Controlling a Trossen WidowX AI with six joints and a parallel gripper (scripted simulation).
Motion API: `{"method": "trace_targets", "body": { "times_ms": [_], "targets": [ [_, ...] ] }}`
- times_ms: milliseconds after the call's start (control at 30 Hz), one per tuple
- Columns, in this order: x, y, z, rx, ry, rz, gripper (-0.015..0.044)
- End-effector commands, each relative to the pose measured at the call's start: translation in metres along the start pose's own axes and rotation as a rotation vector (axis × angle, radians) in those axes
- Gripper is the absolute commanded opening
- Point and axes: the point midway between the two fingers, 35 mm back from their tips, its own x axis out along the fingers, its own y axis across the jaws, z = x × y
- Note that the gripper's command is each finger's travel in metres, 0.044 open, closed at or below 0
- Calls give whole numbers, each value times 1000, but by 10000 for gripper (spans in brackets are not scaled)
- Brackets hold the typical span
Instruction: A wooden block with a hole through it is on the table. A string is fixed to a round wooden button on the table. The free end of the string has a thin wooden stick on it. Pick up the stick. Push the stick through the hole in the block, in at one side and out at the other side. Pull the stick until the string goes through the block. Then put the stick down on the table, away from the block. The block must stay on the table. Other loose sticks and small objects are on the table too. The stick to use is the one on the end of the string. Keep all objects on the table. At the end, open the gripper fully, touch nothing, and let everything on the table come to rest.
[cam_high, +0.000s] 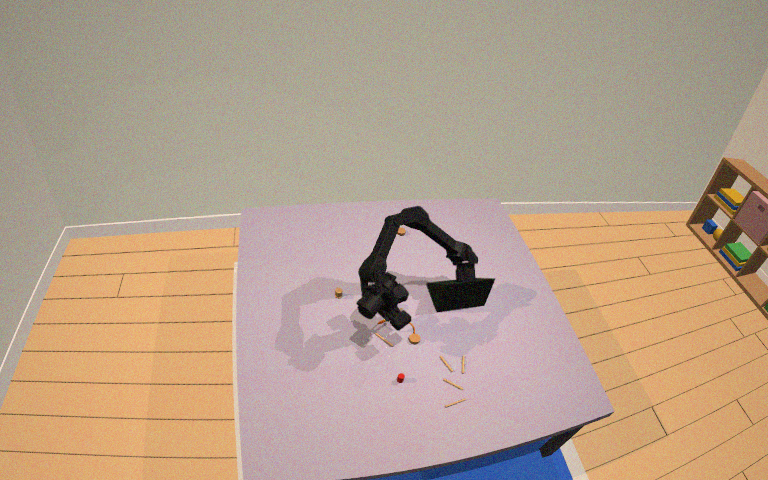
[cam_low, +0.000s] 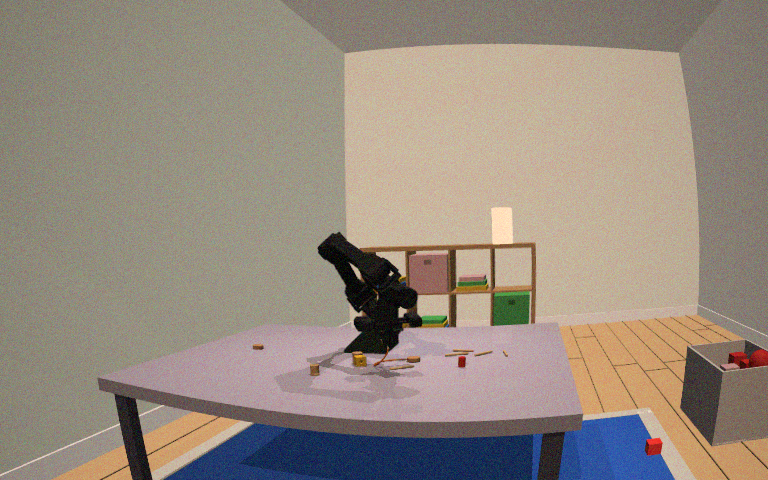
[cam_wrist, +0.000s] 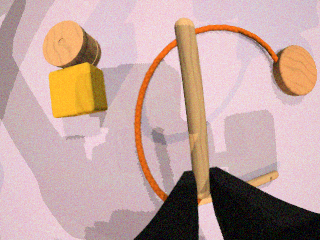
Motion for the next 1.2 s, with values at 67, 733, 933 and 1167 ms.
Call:
{"method": "trace_targets", "body": {
  "times_ms": [67, 733, 933, 1167],
  "targets": [
    [-2, 2, -8, -4, 12, 4, 0],
    [-8, 5, -33, -4, 52, 0, 0],
    [-9, 6, -40, -4, 65, 0, 0],
    [-12, 7, -48, -5, 79, 0, 0]
  ]
}}
